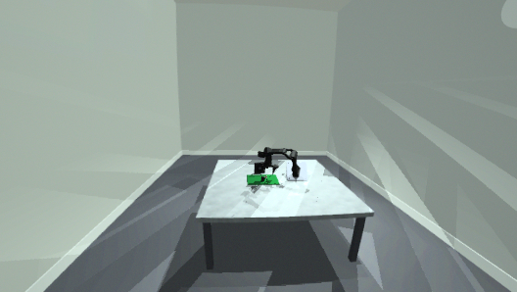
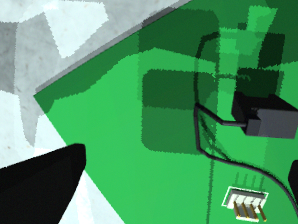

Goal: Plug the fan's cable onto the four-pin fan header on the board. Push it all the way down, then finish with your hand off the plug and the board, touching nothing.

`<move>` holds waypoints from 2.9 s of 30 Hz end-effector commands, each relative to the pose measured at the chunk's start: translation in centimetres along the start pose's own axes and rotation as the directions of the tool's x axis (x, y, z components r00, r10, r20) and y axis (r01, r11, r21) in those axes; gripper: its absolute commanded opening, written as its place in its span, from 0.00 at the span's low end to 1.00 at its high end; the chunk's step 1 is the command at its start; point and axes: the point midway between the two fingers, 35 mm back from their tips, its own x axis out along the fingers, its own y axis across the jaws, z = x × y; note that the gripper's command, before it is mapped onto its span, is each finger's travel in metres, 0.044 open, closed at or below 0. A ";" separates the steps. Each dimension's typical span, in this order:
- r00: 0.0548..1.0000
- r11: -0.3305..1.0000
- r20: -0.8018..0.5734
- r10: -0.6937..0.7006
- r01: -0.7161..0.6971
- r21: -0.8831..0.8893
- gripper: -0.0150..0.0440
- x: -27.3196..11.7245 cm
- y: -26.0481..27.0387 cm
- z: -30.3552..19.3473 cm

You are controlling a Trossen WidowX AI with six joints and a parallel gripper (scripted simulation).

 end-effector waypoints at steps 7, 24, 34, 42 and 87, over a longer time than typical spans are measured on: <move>1.000 0.290 0.029 -0.010 0.031 -0.956 1.00 1.7 -5.4 0.5; 0.999 -0.005 0.032 -0.010 0.032 -0.999 1.00 2.0 -5.9 0.5; 0.999 -0.005 0.031 -0.011 0.031 -1.000 1.00 3.0 -6.0 0.5; 0.999 -0.005 0.031 -0.011 0.031 -1.000 1.00 4.3 -6.1 0.6; 0.999 -0.007 0.031 -0.012 0.030 -1.000 0.25 2.9 -6.1 0.6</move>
